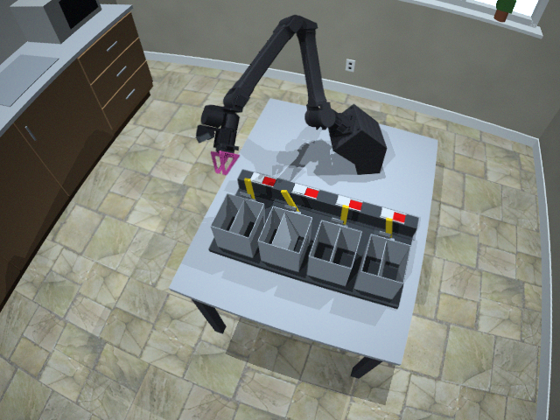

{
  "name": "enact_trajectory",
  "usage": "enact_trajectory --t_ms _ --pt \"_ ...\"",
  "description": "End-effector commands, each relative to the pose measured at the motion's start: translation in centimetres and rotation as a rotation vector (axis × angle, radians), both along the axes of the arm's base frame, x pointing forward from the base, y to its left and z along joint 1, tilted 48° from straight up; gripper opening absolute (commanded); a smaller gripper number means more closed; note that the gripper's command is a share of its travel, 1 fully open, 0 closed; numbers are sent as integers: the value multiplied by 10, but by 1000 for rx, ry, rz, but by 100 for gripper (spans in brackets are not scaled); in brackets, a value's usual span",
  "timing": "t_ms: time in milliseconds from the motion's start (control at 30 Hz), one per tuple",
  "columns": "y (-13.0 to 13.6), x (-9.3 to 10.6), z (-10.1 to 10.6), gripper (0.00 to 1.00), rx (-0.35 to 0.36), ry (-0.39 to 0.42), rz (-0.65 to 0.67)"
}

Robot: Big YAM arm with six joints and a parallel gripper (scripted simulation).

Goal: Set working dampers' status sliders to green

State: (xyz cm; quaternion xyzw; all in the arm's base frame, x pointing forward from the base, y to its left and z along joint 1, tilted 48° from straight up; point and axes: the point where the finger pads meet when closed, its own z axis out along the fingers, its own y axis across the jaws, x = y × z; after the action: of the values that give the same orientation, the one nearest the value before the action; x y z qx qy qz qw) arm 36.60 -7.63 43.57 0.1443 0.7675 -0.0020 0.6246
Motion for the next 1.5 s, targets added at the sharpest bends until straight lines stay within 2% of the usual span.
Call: enact_trajectory --t_ms 0,67,167,300,433,500,533,700,900,1000,1067,1100,1167,1200,1300,1367,1467 --pt "4 3 25 100 -17 -20 9" --pt "2 10 19 100 -32 33 -8" --pt "0 29 0 100 -88 205 -57" --pt "-1 41 -14 100 -152 348 -89" --pt "1 52 -29 100 -246 511 -116" --pt "1 52 -29 100 -246 511 -116" --pt "3 57 -37 100 -314 609 -128" --pt "9 67 -47 100 -468 794 -140" --pt "18 77 -51 100 -665 980 -140" --pt "21 80 -51 100 -710 1018 -139" --pt "21 80 -51 100 -710 1018 -139" --pt "5 69 -38 100 -686 998 -176" --pt "5 69 -38 100 -686 998 -176" --pt "5 69 -38 36 -685 998 -175" --pt "7 78 -54 36 -694 1030 -166" --pt "6 75 -64 36 -699 1052 -159" --pt "6 75 -65 36 -700 1054 -159"
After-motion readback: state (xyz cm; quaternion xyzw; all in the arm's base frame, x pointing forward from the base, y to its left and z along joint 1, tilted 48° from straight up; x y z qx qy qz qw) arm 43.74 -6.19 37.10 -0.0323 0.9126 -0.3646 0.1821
